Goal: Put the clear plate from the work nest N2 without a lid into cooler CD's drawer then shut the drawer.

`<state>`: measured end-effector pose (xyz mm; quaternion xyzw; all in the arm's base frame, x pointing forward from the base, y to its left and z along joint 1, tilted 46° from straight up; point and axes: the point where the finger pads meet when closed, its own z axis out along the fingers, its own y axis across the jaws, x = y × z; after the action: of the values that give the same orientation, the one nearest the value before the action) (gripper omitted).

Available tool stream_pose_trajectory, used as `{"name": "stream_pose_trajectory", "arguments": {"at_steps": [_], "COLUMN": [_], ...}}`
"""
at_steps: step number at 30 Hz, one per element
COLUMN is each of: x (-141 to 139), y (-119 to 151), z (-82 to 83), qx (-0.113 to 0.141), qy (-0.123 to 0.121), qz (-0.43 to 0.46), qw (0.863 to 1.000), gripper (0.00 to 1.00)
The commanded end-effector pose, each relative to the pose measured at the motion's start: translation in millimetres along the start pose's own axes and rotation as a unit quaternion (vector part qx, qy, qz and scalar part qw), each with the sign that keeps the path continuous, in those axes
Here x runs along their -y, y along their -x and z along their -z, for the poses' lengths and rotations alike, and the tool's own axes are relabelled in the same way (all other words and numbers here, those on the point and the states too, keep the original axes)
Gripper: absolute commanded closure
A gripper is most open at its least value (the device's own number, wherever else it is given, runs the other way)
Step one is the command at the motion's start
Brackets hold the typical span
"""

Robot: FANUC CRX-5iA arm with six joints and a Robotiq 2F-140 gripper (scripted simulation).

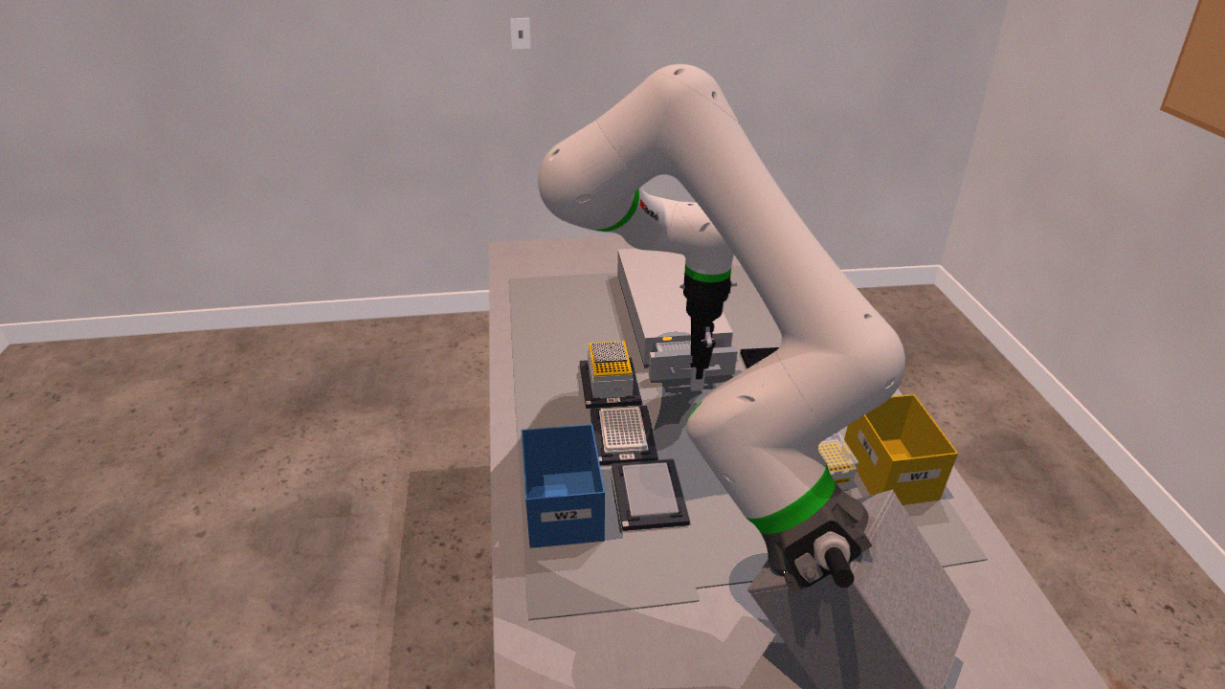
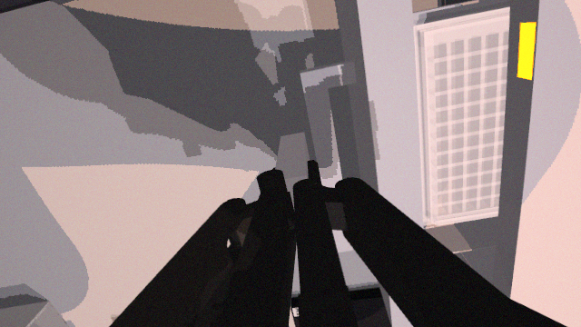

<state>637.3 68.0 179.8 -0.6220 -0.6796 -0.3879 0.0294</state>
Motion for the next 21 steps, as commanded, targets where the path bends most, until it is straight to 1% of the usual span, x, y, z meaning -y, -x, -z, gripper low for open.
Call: {"name": "stream_pose_trajectory", "arguments": {"at_steps": [1,21], "x": [-4,-28], "y": [0,0], "z": [0.2,0.2], "qx": [0.0,0.0], "qy": [0.0,0.0], "qz": [0.0,0.0], "qw": [1.0,1.0], "gripper": [1.0,1.0]}}
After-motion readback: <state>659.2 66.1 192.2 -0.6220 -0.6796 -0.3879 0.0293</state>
